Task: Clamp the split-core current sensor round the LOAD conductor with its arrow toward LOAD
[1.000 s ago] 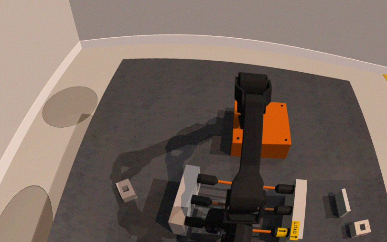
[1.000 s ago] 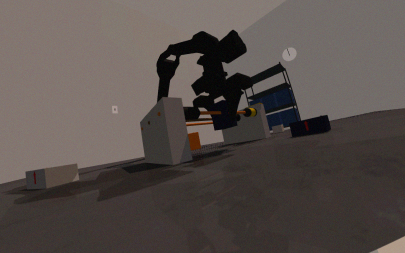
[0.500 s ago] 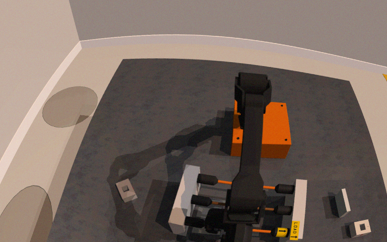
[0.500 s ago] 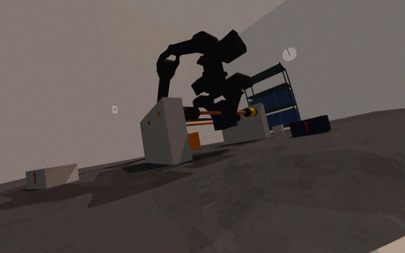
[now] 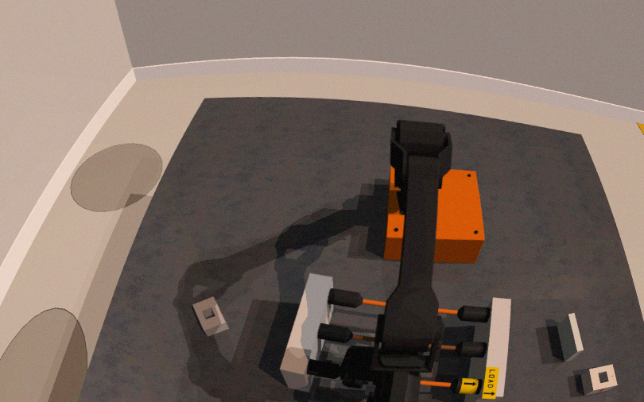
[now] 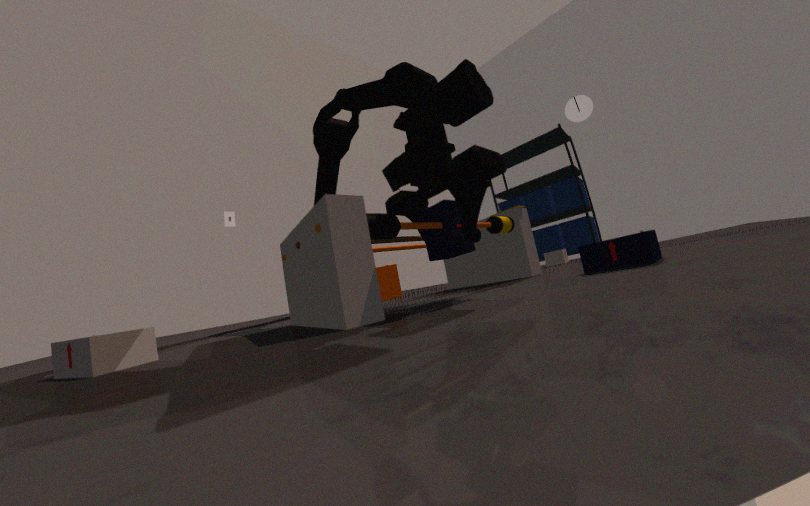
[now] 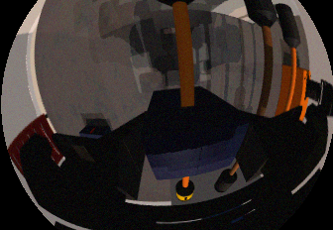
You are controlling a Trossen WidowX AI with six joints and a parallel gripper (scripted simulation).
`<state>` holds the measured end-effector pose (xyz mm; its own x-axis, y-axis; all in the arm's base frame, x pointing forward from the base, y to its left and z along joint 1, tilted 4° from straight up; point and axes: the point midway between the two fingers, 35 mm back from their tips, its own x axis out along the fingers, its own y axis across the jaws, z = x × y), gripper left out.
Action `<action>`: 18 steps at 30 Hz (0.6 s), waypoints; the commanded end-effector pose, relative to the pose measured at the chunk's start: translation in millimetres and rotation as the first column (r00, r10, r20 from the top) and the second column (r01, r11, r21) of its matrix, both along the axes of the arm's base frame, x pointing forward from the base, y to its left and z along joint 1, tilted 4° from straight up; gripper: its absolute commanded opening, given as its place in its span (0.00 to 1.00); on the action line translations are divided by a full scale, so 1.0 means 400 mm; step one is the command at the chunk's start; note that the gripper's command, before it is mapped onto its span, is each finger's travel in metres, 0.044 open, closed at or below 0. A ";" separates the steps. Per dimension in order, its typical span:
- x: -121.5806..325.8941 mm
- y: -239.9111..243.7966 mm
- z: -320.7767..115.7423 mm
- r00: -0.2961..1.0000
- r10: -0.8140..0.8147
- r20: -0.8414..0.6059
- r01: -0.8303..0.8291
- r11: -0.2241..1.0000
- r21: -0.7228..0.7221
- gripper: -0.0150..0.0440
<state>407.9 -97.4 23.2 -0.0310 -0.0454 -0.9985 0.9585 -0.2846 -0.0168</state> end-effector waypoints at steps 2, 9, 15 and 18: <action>0.000 0.000 0.001 1.000 0.000 0.000 0.000 1.000 0.000 0.98; 0.000 0.000 0.001 1.000 0.000 0.000 0.000 1.000 0.000 1.00; 0.013 0.000 0.087 1.000 0.000 0.004 0.000 1.000 -0.002 1.00; 0.015 0.004 0.194 1.000 0.000 0.009 0.000 1.000 -0.004 1.00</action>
